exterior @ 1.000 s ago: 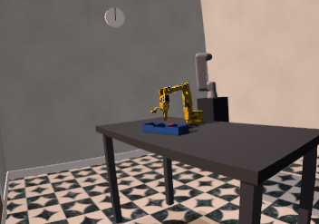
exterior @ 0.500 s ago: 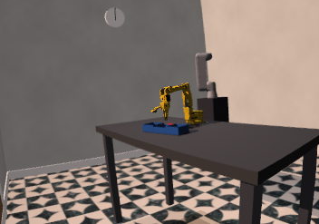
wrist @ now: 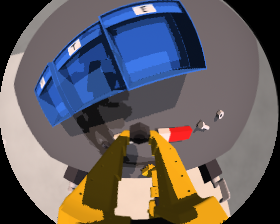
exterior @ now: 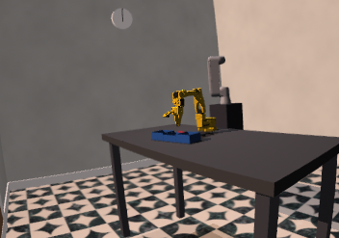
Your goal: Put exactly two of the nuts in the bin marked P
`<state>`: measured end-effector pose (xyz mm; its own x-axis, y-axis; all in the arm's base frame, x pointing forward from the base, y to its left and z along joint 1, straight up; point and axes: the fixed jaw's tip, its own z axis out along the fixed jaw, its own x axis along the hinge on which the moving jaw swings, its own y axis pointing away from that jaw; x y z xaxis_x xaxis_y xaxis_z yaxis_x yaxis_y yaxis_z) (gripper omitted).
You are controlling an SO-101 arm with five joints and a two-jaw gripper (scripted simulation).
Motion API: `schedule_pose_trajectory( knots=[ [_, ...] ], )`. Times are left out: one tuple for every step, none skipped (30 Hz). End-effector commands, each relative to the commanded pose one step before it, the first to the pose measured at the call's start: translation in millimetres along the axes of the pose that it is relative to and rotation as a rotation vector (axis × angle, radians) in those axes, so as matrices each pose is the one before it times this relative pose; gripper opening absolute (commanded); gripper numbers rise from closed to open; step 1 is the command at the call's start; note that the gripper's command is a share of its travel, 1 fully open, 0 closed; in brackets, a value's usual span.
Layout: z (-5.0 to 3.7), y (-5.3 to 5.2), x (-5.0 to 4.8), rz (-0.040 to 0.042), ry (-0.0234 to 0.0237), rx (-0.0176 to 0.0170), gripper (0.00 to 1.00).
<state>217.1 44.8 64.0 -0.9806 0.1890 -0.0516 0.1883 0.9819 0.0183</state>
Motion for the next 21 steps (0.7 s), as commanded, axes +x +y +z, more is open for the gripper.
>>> schedule_pose_trajectory(
  knots=[
    [-10.815,15.13,-5.535,-0.07593,-0.0534,-0.02523,0.0],
    [-0.347,2.49,-0.004,-0.01371,-0.00197,-0.0019,0.0],
    [-0.294,2.13,-0.014,-0.01167,-0.0017,-0.00164,0.0],
    [-0.243,1.75,-0.011,-0.0096,-0.0014,-0.00136,0.0],
    [-0.181,1.36,-0.012,-0.00743,-0.00107,-0.00107,0.0],
    [-0.138,0.99,-0.01,-0.00543,-0.00079,-0.00075,0.0],
    [-0.082,0.65,-0.006,-0.00354,-0.00052,-0.00053,0.0],
    [-0.049,0.36,-0.008,-0.00195,-0.00027,-0.00025,0.0],
    [0.0,0.0,0.0,0.0,0.0,0.0,0.0],
    [0.0,0.0,0.0,0.0,0.0,0.0,0.0],
    [-0.019,0.14,-0.002,-0.00075,-0.00013,-0.00014,0.0],
    [-0.006,0.02,0.002,-0.00013,0.0,0.0,0.0],
    [-0.001,0.02,-0.004,-0.00012,-0.00003,-0.00003,0.0],
    [0.003,0.13,-0.044,-0.00078,-0.00015,-0.00011,0.0],
    [0.014,0.32,-0.101,-0.00195,-0.00037,-0.00025,0.0],
    [0.014,0.57,-0.185,-0.00355,-0.00067,-0.0005,0.0],
    [0.022,0.88,-0.284,-0.0054,-0.00104,-0.00075,0.0],
    [0.038,1.21,-0.394,-0.00747,-0.00141,-0.00103,0.0],
    [0.054,1.55,-0.499,-0.00957,-0.0018,-0.00132,0.0],
    [0.067,1.89,-0.613,-0.01167,-0.00223,-0.00163,0.0],
    [0.098,2.23,-0.714,-0.01368,-0.00263,-0.00192,0.0]
  ],
)
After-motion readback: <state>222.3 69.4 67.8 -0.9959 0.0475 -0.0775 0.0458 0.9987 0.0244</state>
